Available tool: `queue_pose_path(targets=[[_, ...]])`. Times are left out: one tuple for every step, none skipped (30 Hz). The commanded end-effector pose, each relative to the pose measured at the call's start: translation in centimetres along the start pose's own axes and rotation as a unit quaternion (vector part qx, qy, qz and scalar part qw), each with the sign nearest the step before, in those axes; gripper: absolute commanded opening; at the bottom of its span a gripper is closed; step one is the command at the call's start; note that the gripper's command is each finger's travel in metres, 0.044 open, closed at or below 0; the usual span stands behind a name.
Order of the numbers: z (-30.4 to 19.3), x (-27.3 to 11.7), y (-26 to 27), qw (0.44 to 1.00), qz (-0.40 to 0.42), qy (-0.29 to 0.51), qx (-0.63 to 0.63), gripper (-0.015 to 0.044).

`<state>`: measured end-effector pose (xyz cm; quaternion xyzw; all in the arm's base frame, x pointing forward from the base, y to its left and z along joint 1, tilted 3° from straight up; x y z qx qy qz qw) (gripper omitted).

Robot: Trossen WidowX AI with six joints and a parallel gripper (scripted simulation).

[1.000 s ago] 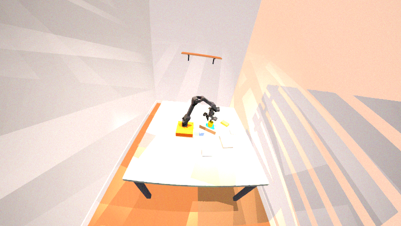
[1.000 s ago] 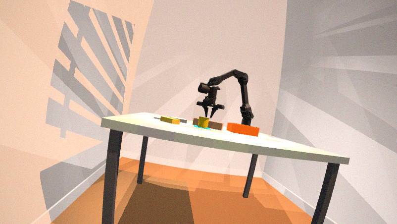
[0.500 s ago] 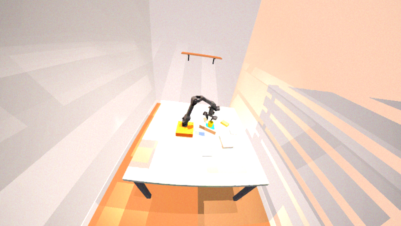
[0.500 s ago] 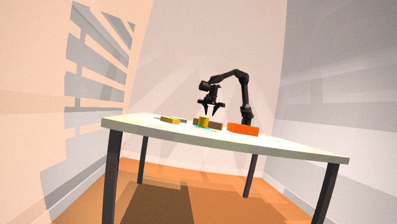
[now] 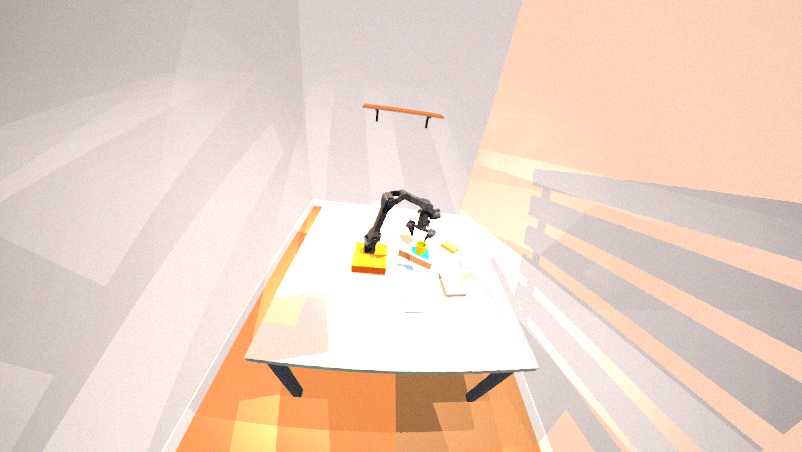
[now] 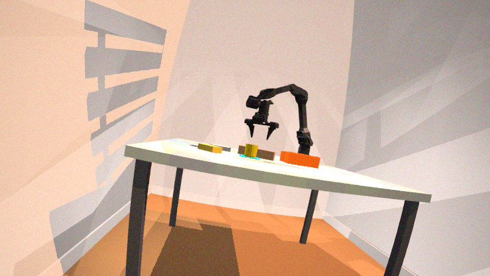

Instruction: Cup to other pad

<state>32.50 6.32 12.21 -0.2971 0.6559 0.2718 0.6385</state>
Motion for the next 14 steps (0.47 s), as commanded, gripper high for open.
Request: queue_pose_path(targets=[[0.0, -2.2, 0.0, 1.000, -0.006, -0.010, 0.003, 0.0440], [0.0, -2.6, 0.0, 1.000, -0.006, -0.010, 0.003, 0.0440], [-0.1, -3.0, 0.0, 1.000, -0.006, -0.010, 0.003, 0.0440], [-0.1, -3.5, 0.1, 1.000, -0.006, -0.011, 0.003, 0.0440], [-0.2, -3.8, 0.1, 1.000, -0.006, -0.011, 0.003, 0.0440], [-0.3, -4.1, 0.1, 1.000, -0.006, -0.011, 0.003, 0.0440], [-0.3, -4.1, 0.1, 1.000, -0.006, -0.011, 0.003, 0.0440], [-0.3, -4.1, 0.1, 1.000, -0.006, -0.011, 0.003, 0.0440], [-0.3, -4.1, 0.1, 1.000, -0.006, -0.011, 0.003, 0.0440], [-0.3, -4.1, 0.1, 1.000, -0.006, -0.011, 0.003, 0.0440], [-0.4, -4.1, 0.1, 1.000, -0.006, -0.011, 0.003, 0.0440], [-0.3, -3.7, 0.1, 1.000, -0.005, -0.007, 0.001, 0.0440], [-0.3, -3.7, 0.1, 1.000, -0.005, -0.007, 0.001, 0.0440], [-0.3, -3.7, 0.1, 1.000, -0.005, -0.007, 0.001, 0.0440]])
Point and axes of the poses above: the point midway between the two fingers, 35 mm back from their tips, its own x axis out along the fingers, its own y axis across the jaws, z = x × y, the point moved 4 cm from there along -x, back along the fingers, and after that the axes turned 5 degrees about x, right-handed, at the moved point
